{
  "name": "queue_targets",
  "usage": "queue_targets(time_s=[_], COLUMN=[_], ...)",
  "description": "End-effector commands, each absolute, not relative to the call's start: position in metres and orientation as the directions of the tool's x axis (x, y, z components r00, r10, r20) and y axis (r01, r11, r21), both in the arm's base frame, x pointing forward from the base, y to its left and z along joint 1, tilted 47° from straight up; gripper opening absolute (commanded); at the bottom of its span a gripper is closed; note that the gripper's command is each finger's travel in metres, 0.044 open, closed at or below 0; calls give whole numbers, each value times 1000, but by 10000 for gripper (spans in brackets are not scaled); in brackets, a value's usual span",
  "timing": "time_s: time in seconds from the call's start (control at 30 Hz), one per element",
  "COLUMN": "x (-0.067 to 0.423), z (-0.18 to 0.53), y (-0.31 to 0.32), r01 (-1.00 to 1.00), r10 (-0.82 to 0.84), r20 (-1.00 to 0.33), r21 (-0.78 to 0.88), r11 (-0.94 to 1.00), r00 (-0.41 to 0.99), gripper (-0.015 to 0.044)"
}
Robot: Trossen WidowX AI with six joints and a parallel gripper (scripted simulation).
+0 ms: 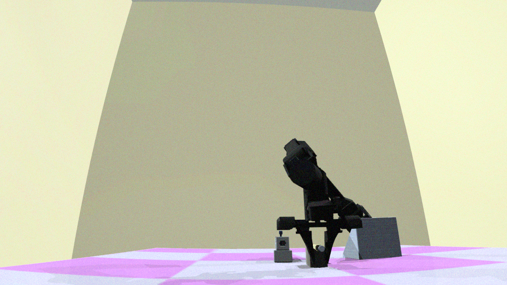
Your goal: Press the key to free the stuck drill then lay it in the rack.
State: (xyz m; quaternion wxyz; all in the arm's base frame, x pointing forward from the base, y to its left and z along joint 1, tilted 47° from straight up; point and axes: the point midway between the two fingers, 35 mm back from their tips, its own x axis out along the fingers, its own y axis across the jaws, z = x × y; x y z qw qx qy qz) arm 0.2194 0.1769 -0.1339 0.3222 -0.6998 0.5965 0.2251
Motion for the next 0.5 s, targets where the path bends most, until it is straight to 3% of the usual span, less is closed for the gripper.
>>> queue_targets(time_s=[0.0, 0.27, 0.47], x=[219, 219, 214], z=[-134, -134, -117], y=[177, 177, 193], r01=[-980, -980, -981], r10=[-689, -689, -698], r20=[-700, -700, -694], r21=[-182, -182, -176], r11=[-79, -79, -76], r00=[186, 186, 178], gripper=[236, 440, 440])
